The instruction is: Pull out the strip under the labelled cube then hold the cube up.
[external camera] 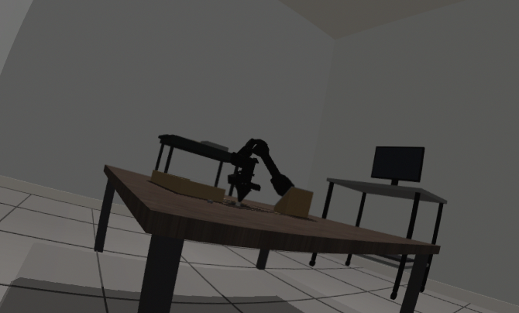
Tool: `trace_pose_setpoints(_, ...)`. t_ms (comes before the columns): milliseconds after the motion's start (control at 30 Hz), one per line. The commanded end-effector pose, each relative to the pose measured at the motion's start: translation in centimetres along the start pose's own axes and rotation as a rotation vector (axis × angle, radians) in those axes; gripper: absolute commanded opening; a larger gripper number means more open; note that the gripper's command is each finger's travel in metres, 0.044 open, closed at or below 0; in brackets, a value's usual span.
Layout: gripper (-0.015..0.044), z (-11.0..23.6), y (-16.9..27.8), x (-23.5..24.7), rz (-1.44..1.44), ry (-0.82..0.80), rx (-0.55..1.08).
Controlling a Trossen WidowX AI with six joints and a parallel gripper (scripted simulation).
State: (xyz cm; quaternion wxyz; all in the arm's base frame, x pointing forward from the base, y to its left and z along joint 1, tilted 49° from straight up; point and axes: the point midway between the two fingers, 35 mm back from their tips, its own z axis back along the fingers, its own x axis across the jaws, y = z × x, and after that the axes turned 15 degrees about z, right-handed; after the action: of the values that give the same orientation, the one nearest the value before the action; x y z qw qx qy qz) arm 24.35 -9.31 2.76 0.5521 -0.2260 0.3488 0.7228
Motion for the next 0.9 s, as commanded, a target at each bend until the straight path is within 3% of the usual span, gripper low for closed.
trace_pose_setpoints(0, 0.0000, -0.4, 1.1, 0.5, 0.008, -0.006, 0.019)
trace_pose_setpoints(867, 0.0000, -0.4, 4.5, 1.4, 0.009, -0.007, 0.021)
